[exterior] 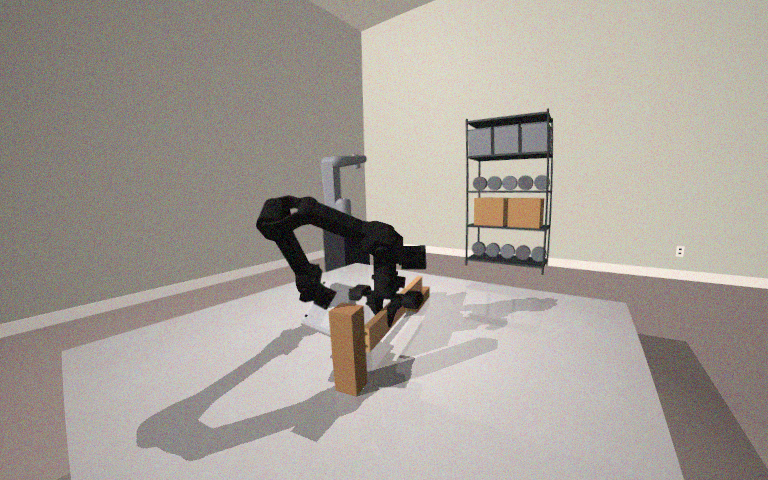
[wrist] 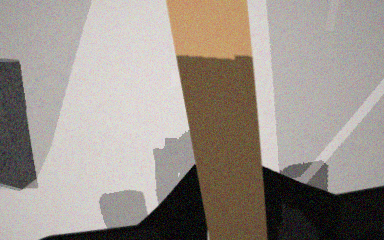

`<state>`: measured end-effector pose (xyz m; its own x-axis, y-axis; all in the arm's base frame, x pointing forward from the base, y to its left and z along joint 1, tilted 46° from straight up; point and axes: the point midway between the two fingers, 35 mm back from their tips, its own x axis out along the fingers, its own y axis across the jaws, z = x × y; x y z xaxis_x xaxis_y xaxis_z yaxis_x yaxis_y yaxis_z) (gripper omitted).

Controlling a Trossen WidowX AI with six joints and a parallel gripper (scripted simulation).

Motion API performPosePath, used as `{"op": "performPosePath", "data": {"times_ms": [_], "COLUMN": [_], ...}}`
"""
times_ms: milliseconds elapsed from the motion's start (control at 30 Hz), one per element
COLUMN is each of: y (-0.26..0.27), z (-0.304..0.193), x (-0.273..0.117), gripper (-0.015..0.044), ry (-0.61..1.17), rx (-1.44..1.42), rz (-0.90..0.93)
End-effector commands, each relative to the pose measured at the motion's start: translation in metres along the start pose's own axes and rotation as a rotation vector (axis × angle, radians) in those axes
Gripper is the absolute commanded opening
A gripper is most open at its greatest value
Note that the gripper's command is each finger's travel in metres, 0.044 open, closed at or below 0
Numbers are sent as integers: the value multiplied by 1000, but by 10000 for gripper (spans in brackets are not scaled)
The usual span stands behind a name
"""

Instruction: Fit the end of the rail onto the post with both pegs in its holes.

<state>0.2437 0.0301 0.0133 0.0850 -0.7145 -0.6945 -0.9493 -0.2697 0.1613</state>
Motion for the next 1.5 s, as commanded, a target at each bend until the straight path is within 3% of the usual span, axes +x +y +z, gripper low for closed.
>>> {"op": "performPosePath", "data": {"times_ms": [0, 1467], "y": [-1, -1], "z": [1, -12], "x": [-2, -3], "gripper": [0, 0], "ry": [-2, -1], "rx": [-2, -2], "rz": [-6, -6]}}
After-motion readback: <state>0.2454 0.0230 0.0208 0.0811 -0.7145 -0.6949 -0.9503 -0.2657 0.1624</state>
